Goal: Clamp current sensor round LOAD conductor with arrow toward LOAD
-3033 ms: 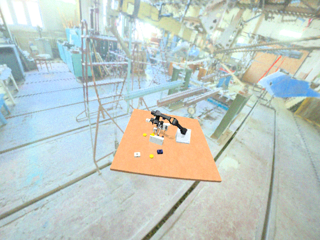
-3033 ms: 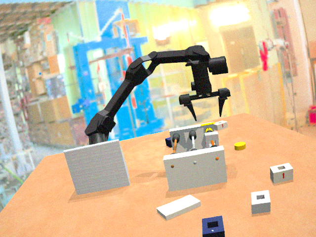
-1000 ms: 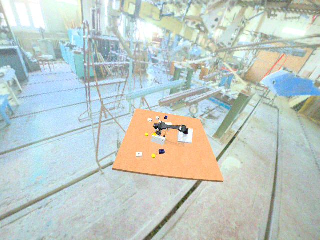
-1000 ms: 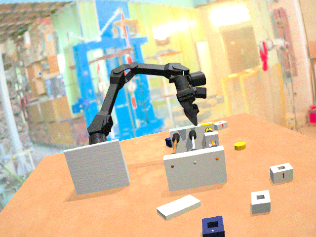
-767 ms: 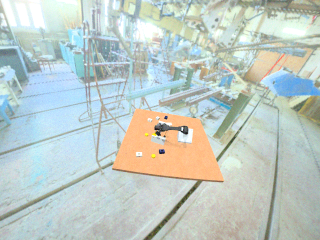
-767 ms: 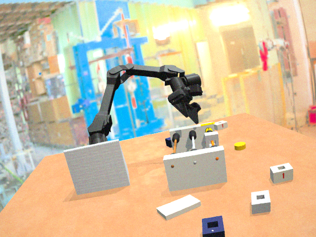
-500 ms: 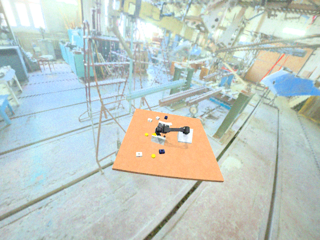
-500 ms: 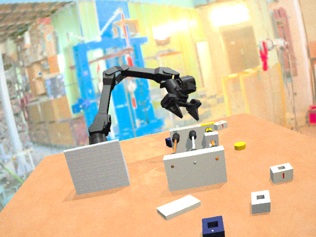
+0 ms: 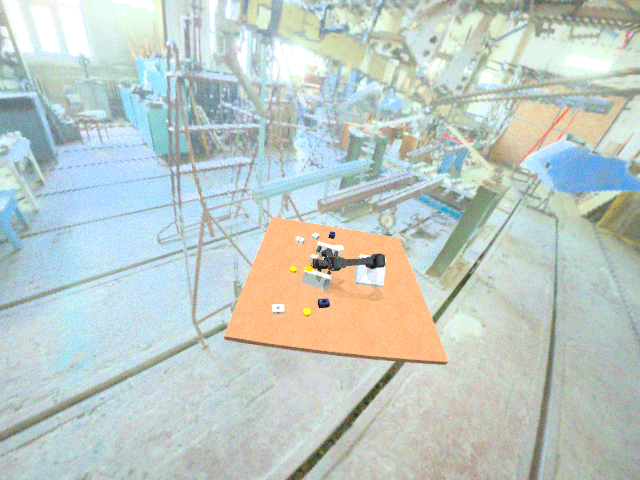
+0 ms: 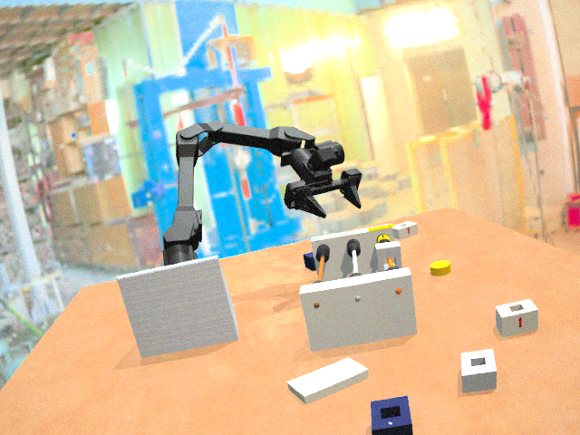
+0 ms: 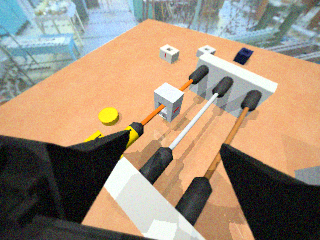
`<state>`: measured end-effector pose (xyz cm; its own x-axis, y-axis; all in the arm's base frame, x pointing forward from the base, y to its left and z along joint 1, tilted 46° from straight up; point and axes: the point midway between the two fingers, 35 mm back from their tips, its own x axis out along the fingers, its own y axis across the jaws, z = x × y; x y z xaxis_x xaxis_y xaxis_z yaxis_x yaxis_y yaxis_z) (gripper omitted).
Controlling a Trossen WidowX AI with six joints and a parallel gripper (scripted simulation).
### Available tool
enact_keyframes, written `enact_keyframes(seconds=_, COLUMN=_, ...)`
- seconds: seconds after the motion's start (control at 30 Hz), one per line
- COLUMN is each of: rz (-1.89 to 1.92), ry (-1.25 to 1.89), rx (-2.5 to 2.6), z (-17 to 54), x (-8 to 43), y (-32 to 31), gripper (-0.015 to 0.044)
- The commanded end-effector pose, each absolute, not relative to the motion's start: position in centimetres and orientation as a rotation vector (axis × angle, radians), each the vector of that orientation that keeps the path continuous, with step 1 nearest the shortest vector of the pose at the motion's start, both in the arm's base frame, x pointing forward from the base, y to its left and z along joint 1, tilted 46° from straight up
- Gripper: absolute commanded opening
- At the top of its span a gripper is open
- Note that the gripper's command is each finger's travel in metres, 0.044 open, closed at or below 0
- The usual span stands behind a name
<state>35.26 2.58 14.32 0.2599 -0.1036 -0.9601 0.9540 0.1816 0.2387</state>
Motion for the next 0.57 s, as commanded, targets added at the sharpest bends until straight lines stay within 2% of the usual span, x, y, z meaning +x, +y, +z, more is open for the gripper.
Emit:
enact_keyframes(seconds=0.0, rz=-0.957, ry=1.015, rx=1.099, z=14.3, x=35.3, y=2.6, gripper=0.044)
enact_keyframes(seconds=0.37, rz=-0.949, ry=1.025, rx=1.089, z=14.2, x=35.3, y=2.6, gripper=0.044)
enact_keyframes(seconds=0.5, rz=-0.771, ry=1.215, rx=0.885, z=13.1, x=36.0, y=1.9, gripper=0.044)
enact_keyframes(seconds=0.53, rz=-0.884, ry=1.091, rx=1.011, z=14.0, x=35.4, y=2.5, gripper=0.044)
